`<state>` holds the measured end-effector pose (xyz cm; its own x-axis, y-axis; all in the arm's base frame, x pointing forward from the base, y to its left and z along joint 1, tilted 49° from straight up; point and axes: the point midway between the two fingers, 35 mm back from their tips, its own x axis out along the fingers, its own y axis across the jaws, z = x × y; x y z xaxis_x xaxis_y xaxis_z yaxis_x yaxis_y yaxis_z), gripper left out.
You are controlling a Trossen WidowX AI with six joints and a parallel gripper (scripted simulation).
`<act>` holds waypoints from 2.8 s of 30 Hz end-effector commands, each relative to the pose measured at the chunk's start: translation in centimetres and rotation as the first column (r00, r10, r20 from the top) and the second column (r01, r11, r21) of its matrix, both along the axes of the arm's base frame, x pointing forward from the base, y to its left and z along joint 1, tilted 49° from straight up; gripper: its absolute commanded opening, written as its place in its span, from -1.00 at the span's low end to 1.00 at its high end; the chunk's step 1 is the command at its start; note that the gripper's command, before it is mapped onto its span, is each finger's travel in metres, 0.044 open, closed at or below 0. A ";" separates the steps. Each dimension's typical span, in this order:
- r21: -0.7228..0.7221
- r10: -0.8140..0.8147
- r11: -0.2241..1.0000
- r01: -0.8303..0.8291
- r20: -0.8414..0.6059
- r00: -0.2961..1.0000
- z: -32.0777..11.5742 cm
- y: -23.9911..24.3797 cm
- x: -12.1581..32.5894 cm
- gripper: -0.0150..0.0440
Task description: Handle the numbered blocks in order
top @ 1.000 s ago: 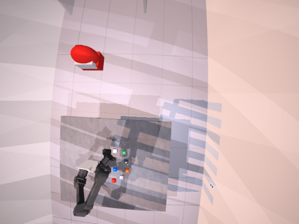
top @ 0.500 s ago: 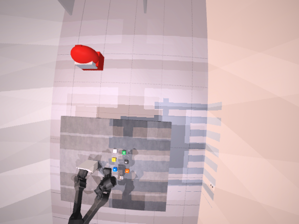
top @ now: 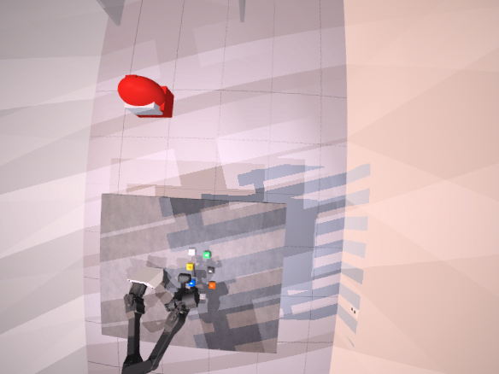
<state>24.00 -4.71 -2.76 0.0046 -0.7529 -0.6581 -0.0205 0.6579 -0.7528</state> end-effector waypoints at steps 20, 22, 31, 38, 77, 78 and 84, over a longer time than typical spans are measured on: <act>-0.006 0.004 1.000 -0.004 -0.007 1.000 -2.3 -2.8 -0.2 0.86; -0.007 0.004 1.000 -0.004 -0.007 1.000 -2.5 -3.0 -0.2 0.86; -0.007 0.004 1.000 -0.004 -0.007 1.000 -2.5 -3.0 -0.2 0.15; -0.007 0.004 1.000 -0.004 -0.007 1.000 -2.5 -3.0 -0.2 -0.08; -0.007 0.004 1.000 -0.004 -0.007 1.000 -2.5 -3.0 -0.2 0.45; -0.007 0.004 1.000 -0.004 -0.007 1.000 -2.5 -3.0 -0.2 0.54; -0.007 0.004 1.000 -0.004 -0.007 1.000 -2.5 -3.0 -0.2 0.86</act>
<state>23.85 -7.66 -5.22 0.0035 -0.7562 -0.6543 -0.0232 0.6541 -0.7561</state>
